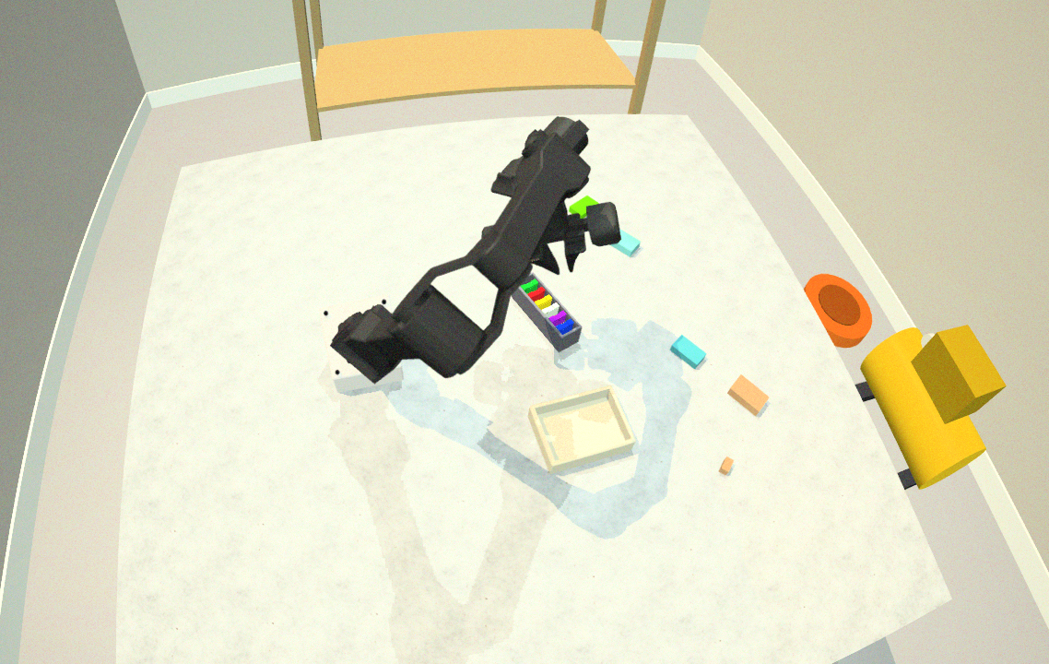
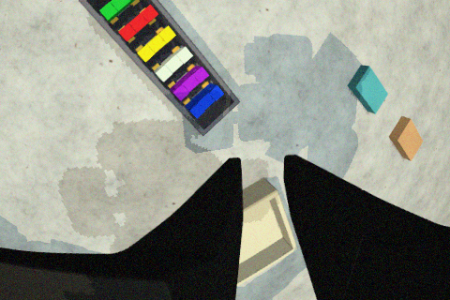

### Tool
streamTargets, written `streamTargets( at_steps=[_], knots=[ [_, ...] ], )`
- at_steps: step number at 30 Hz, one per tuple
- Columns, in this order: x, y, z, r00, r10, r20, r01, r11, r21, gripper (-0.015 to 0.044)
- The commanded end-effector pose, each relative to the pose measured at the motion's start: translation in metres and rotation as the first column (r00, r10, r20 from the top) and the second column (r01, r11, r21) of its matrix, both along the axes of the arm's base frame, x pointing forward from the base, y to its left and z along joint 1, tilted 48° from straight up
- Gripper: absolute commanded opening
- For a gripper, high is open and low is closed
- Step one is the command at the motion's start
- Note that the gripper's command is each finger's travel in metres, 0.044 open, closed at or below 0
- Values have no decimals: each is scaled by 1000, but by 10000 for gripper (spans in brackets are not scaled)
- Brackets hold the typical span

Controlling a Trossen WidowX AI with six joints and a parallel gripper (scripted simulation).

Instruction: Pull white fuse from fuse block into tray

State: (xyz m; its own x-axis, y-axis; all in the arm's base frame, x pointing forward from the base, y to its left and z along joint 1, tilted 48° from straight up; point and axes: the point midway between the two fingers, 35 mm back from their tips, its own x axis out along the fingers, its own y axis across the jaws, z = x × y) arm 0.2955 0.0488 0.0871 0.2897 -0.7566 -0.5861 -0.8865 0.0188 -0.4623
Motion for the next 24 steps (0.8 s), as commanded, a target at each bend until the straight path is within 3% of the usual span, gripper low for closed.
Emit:
streamTargets(
  at_steps=[1, 6, 24],
  knots=[
    [11, -35, -59, 712, -640, 289, 574, 768, 284, 72],
    [11, -43, -77, 532, -772, 348, 681, 634, 366, 72],
    [11, -43, -77, 532, -772, 348, 681, 634, 366, 72]
  ],
)
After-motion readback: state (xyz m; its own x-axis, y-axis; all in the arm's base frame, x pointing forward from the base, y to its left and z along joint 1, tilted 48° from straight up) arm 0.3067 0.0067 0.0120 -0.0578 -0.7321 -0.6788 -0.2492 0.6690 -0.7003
